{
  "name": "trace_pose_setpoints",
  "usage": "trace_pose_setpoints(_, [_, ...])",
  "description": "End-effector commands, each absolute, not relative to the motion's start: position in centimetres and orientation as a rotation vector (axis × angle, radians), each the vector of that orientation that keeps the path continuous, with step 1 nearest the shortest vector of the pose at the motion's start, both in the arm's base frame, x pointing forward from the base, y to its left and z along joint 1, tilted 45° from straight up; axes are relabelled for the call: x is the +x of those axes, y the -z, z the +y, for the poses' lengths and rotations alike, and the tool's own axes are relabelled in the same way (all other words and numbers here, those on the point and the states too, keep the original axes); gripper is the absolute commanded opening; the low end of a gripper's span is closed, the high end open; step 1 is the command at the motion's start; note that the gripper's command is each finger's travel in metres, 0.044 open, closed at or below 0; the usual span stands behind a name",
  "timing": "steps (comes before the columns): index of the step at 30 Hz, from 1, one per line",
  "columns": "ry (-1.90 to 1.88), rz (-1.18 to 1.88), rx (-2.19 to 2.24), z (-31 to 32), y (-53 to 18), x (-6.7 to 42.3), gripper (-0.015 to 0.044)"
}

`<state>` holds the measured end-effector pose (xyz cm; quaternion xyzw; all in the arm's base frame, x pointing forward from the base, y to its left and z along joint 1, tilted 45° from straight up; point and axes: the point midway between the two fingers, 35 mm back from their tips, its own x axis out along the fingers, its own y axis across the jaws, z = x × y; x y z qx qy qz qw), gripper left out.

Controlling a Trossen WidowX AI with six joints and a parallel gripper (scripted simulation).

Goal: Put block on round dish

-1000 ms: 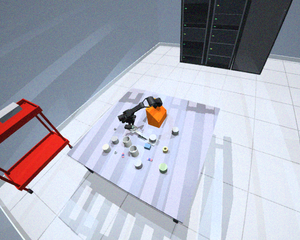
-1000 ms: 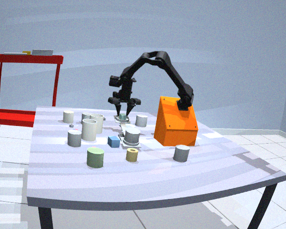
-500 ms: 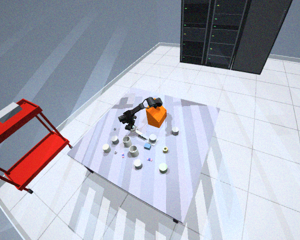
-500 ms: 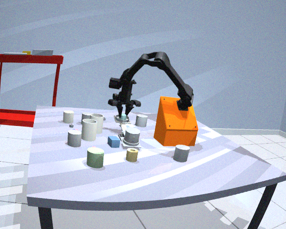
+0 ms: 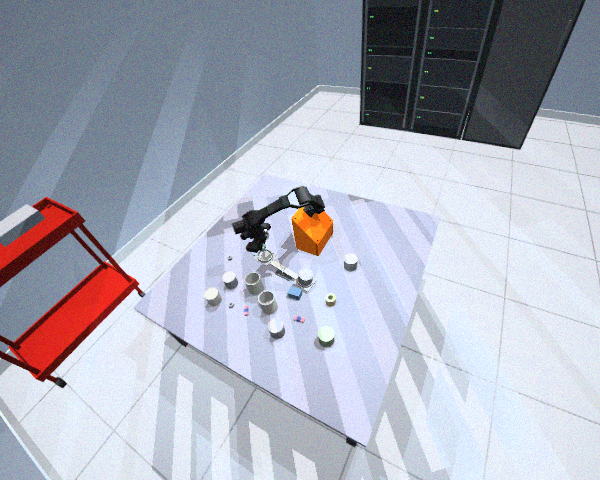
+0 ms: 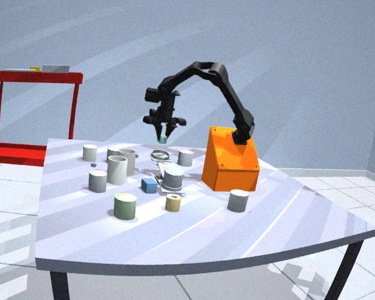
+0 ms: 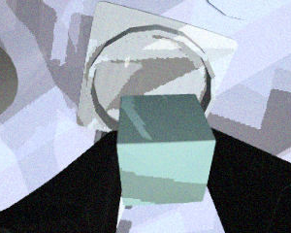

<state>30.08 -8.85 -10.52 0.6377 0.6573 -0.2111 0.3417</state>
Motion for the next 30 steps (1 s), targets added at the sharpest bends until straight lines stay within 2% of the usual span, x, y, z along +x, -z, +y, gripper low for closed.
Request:
trace_pose_setpoints(1, [0.546,1.710,1.650,-11.0,8.2,29.7,0.0000])
trace_pose_setpoints(7, [0.546,1.709,1.650,-11.2,8.7,29.5,0.0000])
trace_pose_setpoints(23, [0.551,1.707,1.646,-12.0,22.7,22.8,0.0000])
trace_pose_setpoints(30, [0.551,1.707,1.646,-11.8,23.3,22.5,0.0000])
